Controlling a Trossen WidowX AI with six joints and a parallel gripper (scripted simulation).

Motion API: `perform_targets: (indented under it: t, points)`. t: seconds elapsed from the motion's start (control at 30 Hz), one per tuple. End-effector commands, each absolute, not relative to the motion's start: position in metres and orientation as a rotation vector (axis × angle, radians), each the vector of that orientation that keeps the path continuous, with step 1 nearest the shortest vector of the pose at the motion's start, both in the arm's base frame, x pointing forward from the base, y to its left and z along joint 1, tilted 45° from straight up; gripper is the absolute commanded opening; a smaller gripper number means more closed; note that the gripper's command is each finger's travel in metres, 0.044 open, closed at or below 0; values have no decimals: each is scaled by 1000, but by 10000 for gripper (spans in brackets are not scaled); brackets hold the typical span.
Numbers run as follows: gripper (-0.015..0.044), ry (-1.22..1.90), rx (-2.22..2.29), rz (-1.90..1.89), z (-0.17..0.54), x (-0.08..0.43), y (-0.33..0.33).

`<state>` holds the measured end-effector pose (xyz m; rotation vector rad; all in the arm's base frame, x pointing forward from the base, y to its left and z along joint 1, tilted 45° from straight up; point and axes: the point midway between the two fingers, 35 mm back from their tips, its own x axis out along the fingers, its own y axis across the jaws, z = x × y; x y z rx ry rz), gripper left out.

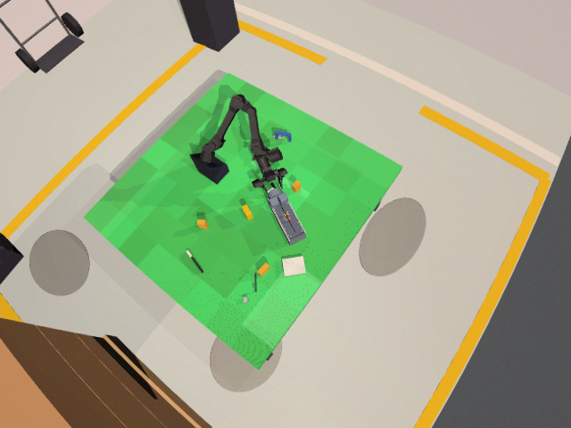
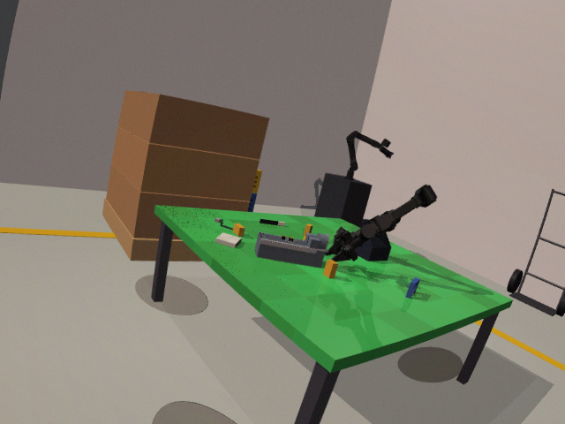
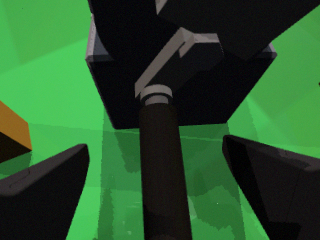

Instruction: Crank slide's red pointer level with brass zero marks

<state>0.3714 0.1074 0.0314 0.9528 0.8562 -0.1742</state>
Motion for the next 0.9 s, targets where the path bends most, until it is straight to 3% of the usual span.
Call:
perform_targets:
  t: [0.0, 0.43, 0.87]
  points:
    - [440, 857, 952, -175, 31, 371, 107]
    - [440, 856, 950, -176, 65, 370, 73]
    - [440, 851, 949, -186, 140, 364, -4]
